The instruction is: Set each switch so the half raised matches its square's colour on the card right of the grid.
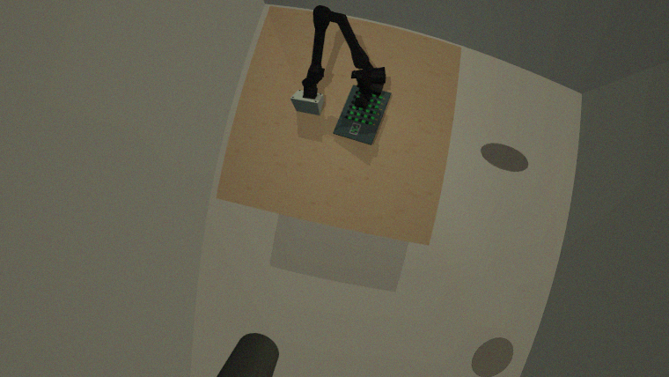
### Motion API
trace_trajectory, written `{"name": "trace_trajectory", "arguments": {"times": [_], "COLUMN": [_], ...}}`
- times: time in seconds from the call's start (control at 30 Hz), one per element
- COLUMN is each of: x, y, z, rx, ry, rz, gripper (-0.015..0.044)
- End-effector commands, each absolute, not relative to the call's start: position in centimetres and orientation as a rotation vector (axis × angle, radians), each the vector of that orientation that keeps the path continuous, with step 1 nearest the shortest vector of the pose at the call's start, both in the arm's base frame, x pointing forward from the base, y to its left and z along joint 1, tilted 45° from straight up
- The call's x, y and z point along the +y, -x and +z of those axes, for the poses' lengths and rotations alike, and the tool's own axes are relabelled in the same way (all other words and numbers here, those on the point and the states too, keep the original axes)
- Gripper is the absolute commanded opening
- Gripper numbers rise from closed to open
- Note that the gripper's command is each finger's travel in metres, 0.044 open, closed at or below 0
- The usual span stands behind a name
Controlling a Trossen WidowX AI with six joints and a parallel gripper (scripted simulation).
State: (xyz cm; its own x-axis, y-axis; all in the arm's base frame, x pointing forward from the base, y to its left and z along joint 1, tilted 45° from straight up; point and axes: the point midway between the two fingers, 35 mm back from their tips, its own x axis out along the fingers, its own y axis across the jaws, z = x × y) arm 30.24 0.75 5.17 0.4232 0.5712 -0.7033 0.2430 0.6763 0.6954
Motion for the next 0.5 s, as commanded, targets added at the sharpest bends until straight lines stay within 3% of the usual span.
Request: {"name": "trace_trajectory", "arguments": {"times": [0.0, 0.23, 0.47], "x": [0.7, -3.0, -4.8], "y": [-30.3, -27.9, -27.3], "z": [5.1, 9.5, 8.0], "rx": [1.150, 1.177, 1.179], "ry": [-0.848, -0.845, -0.842], "rz": [0.234, 0.243, 0.240], "gripper": [0.0000, 0.0000, 0.0000]}}
